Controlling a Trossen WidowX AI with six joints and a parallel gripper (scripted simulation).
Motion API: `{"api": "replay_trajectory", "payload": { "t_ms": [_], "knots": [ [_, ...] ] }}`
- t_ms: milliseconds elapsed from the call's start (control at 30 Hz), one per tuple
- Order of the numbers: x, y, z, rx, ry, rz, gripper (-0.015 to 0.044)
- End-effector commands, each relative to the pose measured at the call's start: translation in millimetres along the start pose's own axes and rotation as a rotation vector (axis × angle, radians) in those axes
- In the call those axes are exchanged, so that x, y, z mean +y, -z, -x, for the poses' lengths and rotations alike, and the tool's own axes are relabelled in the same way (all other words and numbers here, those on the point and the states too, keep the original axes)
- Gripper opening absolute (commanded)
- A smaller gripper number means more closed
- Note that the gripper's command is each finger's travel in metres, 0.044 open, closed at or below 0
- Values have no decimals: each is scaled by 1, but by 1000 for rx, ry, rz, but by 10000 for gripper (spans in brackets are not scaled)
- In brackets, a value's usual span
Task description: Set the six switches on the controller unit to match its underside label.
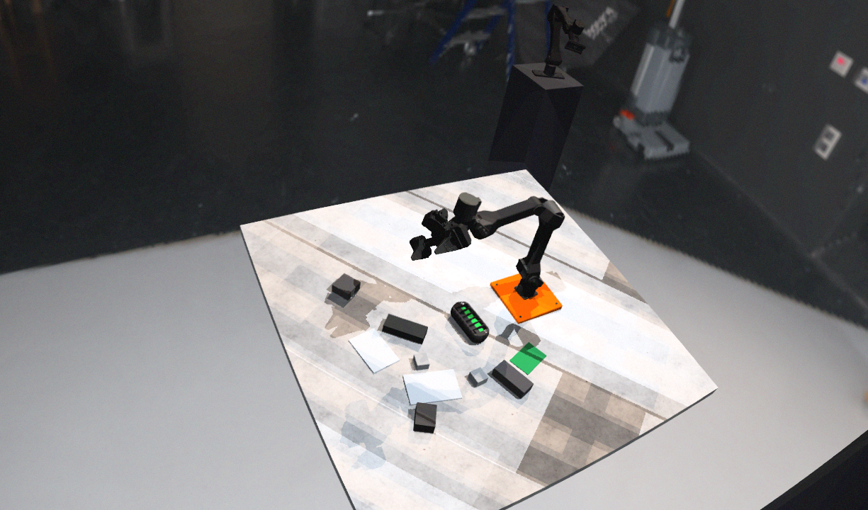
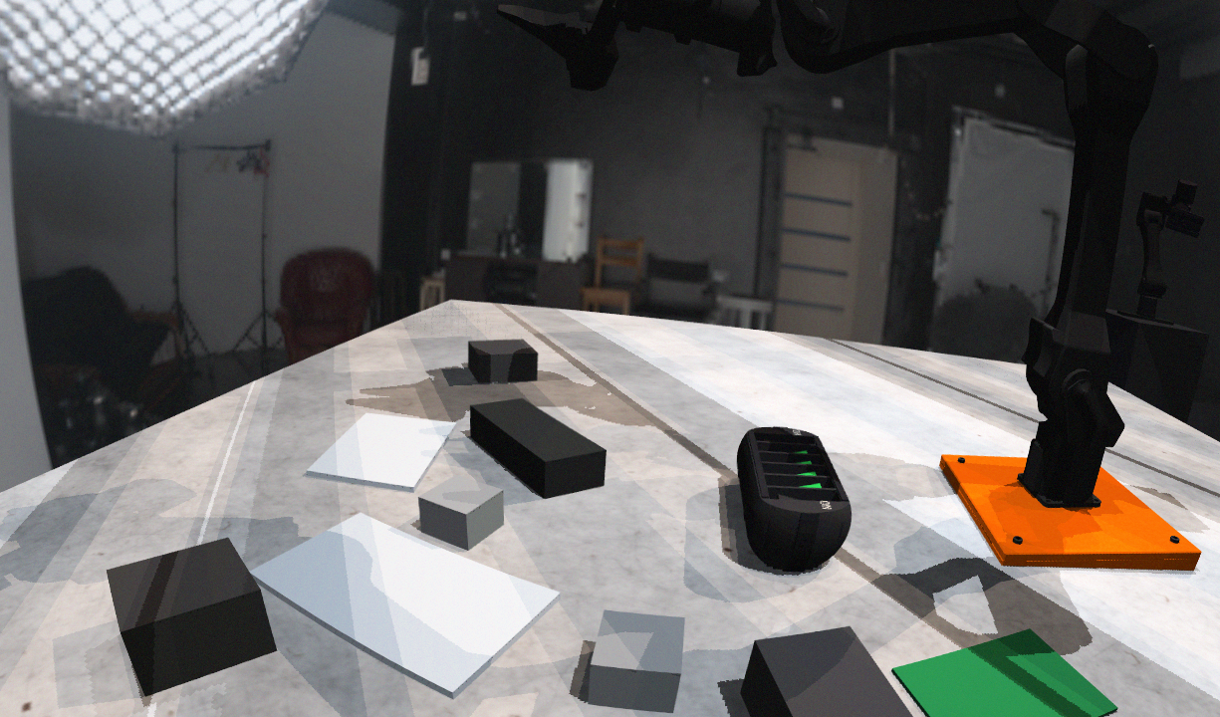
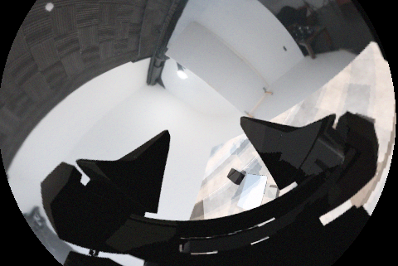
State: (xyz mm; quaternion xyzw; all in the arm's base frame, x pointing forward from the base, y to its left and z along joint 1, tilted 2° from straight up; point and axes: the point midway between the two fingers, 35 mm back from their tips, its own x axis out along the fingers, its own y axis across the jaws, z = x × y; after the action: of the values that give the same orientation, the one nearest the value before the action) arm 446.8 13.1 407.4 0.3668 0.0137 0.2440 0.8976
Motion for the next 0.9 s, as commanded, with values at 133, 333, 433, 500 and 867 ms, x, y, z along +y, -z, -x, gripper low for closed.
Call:
{"api": "replay_trajectory", "payload": {
  "t_ms": [133, 333, 433, 500, 867],
  "knots": [
    [-2, 8, -1, 14, 18, 22, 269],
    [-16, 82, 1, 189, 166, 248, 111],
    [-23, 122, 11, 314, 222, 386, 33],
    [-27, 149, 20, 408, 248, 486, 0],
    [-46, 278, 115, 1049, 173, 1115, 0]
  ]
}}
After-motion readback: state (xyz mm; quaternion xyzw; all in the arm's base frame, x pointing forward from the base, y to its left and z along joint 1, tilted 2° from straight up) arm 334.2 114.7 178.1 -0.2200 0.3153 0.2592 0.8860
